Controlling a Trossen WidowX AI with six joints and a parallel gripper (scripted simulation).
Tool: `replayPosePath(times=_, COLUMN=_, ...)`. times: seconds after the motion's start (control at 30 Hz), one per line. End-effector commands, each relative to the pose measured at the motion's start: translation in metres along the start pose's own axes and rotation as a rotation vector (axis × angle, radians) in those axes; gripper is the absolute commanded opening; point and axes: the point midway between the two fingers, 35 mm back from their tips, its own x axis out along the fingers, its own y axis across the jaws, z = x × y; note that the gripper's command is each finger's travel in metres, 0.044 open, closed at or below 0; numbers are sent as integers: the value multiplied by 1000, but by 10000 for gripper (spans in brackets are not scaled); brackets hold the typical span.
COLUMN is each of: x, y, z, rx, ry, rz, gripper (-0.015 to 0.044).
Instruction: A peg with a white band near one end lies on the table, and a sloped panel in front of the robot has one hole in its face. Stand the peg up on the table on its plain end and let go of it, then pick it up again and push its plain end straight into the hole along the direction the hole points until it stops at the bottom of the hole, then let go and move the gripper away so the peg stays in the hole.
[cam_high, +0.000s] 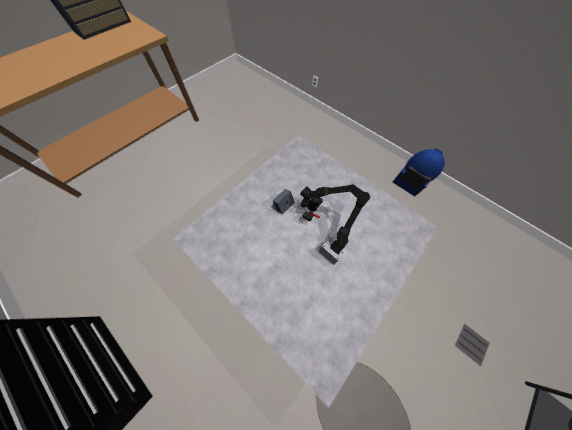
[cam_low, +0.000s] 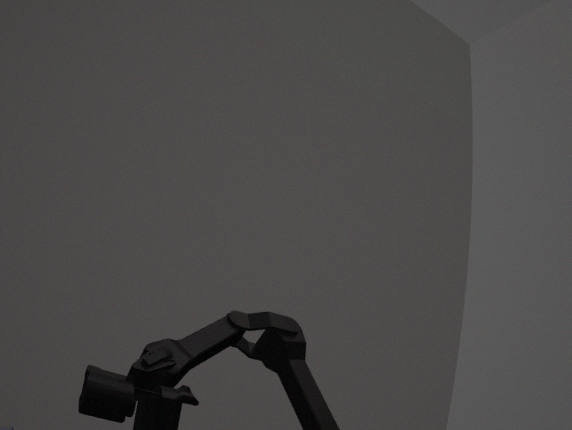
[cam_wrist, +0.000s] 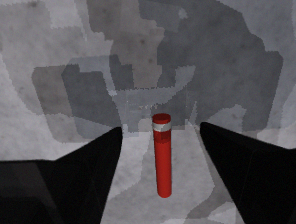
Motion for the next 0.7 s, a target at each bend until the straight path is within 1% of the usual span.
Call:
replayPosePath(times=0.0, x=1, y=0, z=0, rx=-7, ry=1, rz=-4, gripper=230)
replayPosePath(times=0.13, x=1, y=0, z=0, rx=-7, ry=1, rz=-4, gripper=125)
replayPosePath(times=0.17, x=1, y=0, z=0, rx=-7, ry=1, rz=-4, gripper=110)
replayPosePath(times=0.4, x=1, y=0, z=0, rx=-7, ry=1, rz=-4, gripper=110)
replayPosePath(times=0.67, x=1, y=0, z=0, rx=-7, ry=1, rz=-4, gripper=57)
